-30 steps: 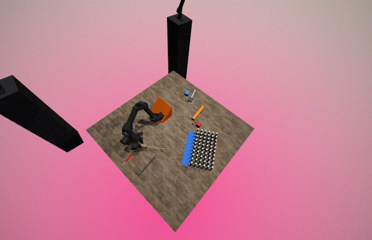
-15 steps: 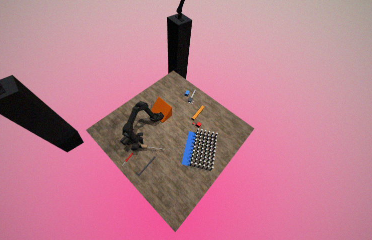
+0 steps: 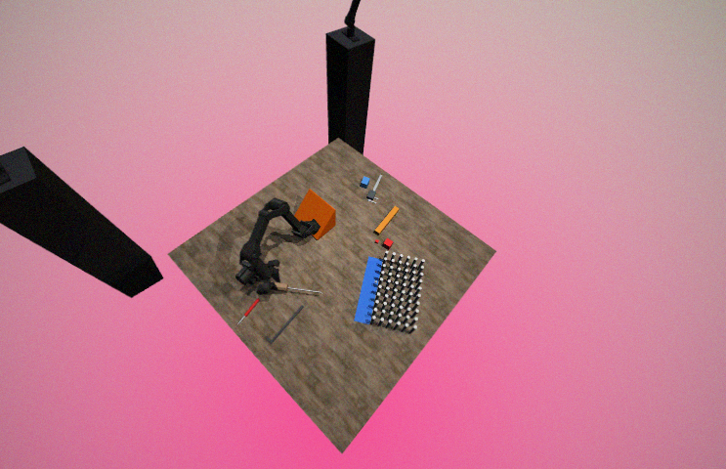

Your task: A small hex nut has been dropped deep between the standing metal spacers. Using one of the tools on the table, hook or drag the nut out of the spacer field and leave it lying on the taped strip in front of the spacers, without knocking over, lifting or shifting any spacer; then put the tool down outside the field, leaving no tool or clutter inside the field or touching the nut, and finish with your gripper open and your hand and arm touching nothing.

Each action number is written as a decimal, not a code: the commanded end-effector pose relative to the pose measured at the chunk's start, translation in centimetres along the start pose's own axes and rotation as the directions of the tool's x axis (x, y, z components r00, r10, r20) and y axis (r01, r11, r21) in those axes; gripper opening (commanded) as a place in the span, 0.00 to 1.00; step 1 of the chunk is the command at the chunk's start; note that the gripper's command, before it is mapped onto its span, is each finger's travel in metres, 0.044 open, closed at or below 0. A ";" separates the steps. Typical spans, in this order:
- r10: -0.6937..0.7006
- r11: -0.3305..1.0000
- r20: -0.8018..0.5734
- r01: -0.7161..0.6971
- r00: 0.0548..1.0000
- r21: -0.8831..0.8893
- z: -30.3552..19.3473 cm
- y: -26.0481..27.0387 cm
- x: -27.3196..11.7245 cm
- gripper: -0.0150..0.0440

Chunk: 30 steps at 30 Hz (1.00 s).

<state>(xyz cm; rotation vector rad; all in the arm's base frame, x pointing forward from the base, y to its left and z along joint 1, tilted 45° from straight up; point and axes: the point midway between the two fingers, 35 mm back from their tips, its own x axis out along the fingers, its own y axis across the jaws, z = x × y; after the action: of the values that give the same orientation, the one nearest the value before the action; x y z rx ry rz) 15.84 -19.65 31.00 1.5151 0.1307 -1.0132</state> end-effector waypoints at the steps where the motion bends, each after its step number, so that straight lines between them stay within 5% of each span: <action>1: 0.005 1.000 -0.008 -0.005 1.000 -0.007 0.1 -0.1 0.3 0.25; 30: 0.007 1.000 -0.007 -0.007 1.000 -0.007 1.2 -1.1 2.1 0.25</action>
<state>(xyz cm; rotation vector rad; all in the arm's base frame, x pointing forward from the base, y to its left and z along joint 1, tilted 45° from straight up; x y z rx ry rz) 15.72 -21.22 29.19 1.5140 0.1286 -1.0125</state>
